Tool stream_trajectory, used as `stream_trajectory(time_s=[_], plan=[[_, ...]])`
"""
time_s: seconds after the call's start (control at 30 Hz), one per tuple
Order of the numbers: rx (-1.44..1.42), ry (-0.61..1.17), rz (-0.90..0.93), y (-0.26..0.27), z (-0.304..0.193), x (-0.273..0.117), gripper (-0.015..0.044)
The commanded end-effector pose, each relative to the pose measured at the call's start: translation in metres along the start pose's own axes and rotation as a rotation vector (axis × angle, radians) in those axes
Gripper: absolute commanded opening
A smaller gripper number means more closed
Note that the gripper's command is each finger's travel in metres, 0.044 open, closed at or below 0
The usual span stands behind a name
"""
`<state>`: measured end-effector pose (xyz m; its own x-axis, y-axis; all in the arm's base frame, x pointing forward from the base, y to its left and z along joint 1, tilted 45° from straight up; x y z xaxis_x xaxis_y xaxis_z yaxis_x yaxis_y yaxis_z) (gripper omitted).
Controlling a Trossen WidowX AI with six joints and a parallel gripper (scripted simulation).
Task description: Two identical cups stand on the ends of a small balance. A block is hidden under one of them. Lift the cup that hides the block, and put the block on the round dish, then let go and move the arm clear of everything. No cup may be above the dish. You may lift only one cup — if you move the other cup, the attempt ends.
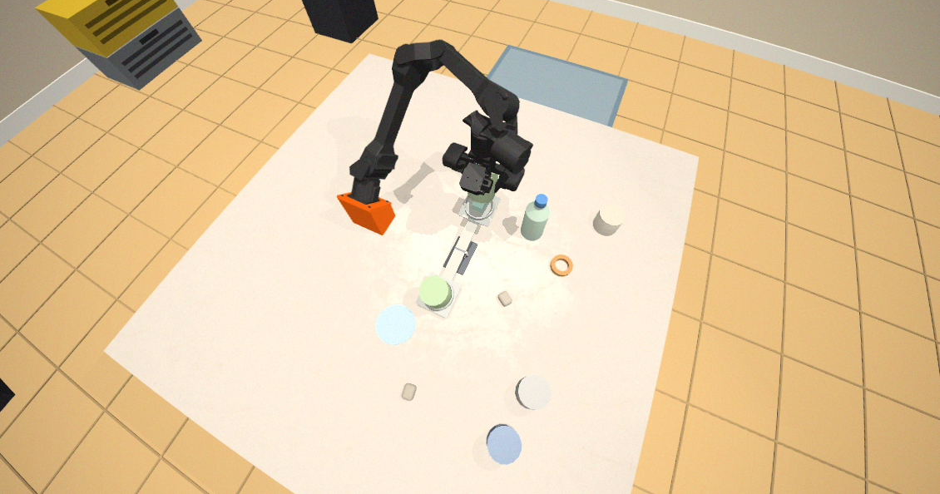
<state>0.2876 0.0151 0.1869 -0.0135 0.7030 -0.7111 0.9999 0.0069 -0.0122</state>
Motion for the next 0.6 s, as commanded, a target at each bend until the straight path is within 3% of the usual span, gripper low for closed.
stream_trajectory(time_s=[0.0, 0.57], plan=[[-0.005, -0.003, 0.005, 0.000, 0.000, -0.007, 0.0000], [0.000, 0.008, 0.001, -0.003, -0.001, -0.018, 0.0000]])
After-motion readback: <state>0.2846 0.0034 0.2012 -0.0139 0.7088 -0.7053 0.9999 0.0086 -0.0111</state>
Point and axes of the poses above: the point midway between the two fingers, 35 mm back from their tips, its own x axis out along the fingers, its own y axis across the jaws, z = x × y, the point moved 4 cm from there along -x, back along the fingers, and after that the axes turned 2 degrees about x, right-handed, at the moved point
